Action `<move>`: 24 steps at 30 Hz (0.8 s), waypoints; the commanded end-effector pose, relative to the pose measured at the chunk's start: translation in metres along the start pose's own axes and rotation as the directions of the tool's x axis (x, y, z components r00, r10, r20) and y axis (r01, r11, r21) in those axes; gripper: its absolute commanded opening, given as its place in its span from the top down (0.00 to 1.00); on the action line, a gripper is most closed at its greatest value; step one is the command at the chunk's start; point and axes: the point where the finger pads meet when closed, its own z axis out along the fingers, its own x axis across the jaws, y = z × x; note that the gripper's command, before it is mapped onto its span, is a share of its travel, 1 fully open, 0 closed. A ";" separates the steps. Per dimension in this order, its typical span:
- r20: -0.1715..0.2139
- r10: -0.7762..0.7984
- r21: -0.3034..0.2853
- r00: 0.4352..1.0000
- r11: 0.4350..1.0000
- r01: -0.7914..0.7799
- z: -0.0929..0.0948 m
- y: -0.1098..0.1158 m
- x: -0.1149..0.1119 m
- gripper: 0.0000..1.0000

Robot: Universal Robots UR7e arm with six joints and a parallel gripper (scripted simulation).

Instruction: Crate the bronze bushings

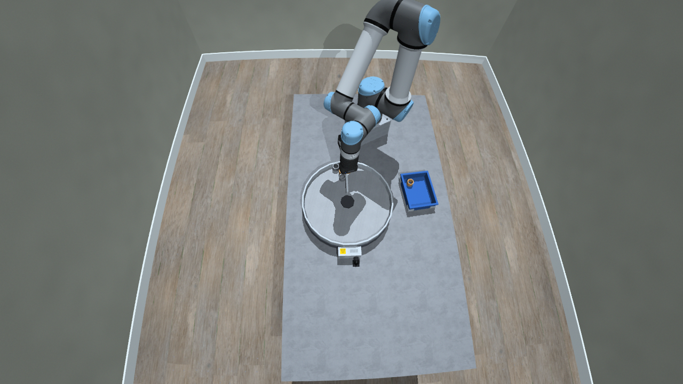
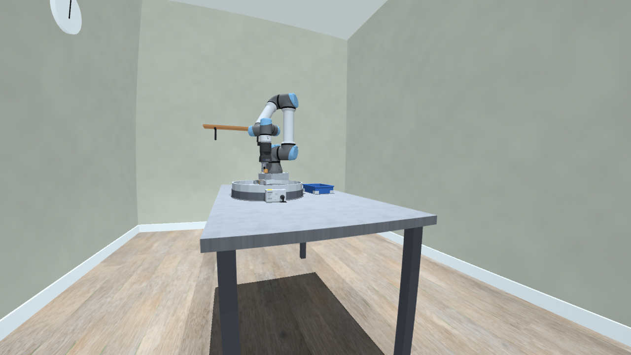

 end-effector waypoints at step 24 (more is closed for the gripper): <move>0.001 0.000 0.000 1.000 1.000 0.000 0.000 0.059 0.089 1.00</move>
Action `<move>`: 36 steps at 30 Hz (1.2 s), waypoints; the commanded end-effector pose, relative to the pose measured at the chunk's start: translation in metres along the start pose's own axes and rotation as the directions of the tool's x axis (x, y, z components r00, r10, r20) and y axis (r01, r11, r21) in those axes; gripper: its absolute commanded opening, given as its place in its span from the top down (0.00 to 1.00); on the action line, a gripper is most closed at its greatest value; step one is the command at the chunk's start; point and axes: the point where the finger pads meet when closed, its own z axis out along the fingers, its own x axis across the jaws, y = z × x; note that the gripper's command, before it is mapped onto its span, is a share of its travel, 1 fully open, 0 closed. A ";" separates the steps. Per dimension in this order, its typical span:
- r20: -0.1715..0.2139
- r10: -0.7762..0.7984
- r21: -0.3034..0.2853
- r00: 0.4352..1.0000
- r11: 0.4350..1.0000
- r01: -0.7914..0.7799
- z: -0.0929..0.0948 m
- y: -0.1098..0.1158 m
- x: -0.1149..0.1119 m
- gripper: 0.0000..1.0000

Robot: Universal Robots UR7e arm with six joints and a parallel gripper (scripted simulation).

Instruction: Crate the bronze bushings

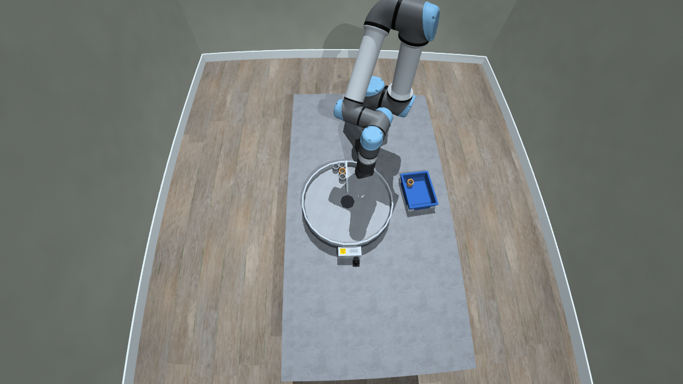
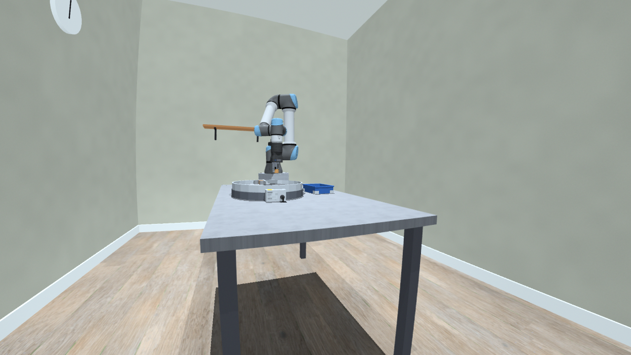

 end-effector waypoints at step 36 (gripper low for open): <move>-0.001 -0.003 -0.001 1.000 1.000 0.003 0.000 0.091 0.137 1.00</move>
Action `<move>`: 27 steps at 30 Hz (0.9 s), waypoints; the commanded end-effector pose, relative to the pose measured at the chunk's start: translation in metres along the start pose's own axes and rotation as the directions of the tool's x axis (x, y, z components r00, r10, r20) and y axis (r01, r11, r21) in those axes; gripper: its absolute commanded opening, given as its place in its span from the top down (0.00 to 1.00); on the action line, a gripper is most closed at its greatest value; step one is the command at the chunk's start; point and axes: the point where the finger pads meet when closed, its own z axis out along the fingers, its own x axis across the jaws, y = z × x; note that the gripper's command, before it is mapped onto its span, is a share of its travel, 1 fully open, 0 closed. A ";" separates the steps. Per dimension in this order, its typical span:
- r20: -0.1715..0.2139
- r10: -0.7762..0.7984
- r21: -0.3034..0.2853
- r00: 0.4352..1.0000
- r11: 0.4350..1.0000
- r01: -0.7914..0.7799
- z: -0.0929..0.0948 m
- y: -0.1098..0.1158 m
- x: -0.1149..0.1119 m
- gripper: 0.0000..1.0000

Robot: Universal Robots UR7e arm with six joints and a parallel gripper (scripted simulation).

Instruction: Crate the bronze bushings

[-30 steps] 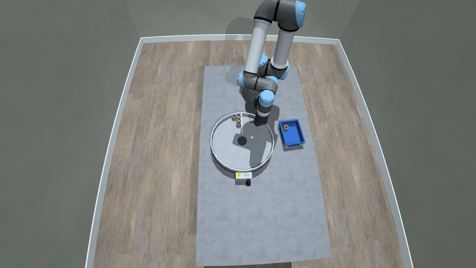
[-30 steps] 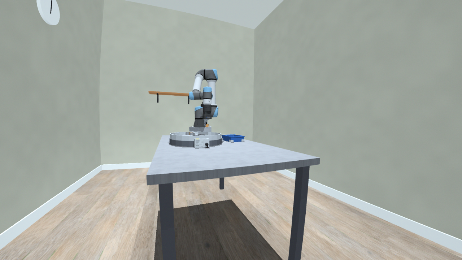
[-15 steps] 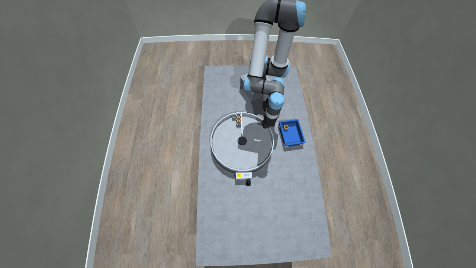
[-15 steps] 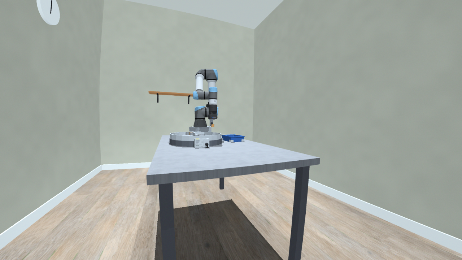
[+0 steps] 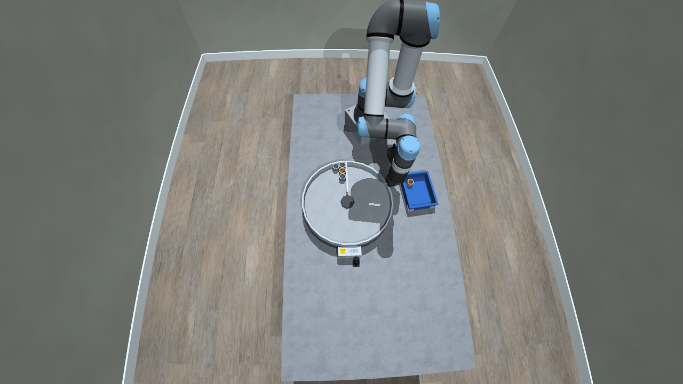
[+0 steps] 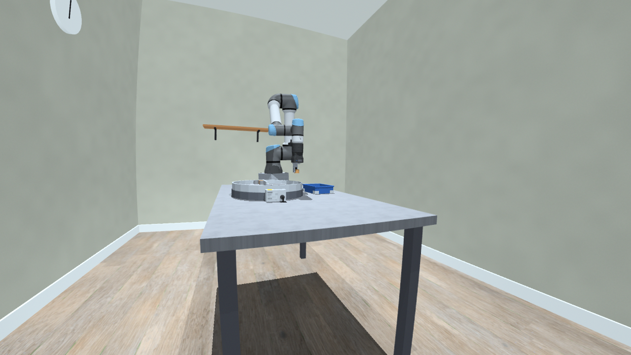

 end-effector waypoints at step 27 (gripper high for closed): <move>0.001 -0.001 0.001 1.000 1.000 0.001 0.000 0.049 0.072 1.00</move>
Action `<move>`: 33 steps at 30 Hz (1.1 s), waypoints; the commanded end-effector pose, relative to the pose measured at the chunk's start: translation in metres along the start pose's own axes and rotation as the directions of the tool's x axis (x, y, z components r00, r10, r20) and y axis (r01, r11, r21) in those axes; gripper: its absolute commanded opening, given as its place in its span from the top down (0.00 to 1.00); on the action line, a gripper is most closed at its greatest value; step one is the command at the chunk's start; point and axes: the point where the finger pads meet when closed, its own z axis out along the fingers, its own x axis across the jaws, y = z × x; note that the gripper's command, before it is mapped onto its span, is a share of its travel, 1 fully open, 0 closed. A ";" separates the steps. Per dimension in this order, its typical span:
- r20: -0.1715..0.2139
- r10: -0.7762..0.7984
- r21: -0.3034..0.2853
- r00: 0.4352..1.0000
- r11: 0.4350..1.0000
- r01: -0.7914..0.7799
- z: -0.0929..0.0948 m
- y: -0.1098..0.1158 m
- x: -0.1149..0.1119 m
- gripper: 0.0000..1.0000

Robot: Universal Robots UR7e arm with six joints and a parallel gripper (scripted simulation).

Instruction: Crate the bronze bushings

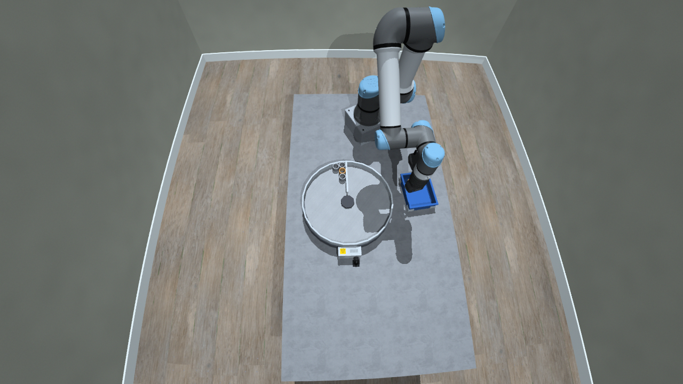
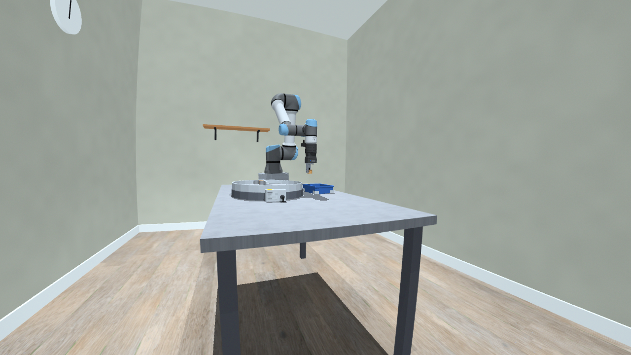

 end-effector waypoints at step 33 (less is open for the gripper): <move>0.000 0.001 -0.001 1.000 1.000 -0.001 0.023 0.034 0.049 1.00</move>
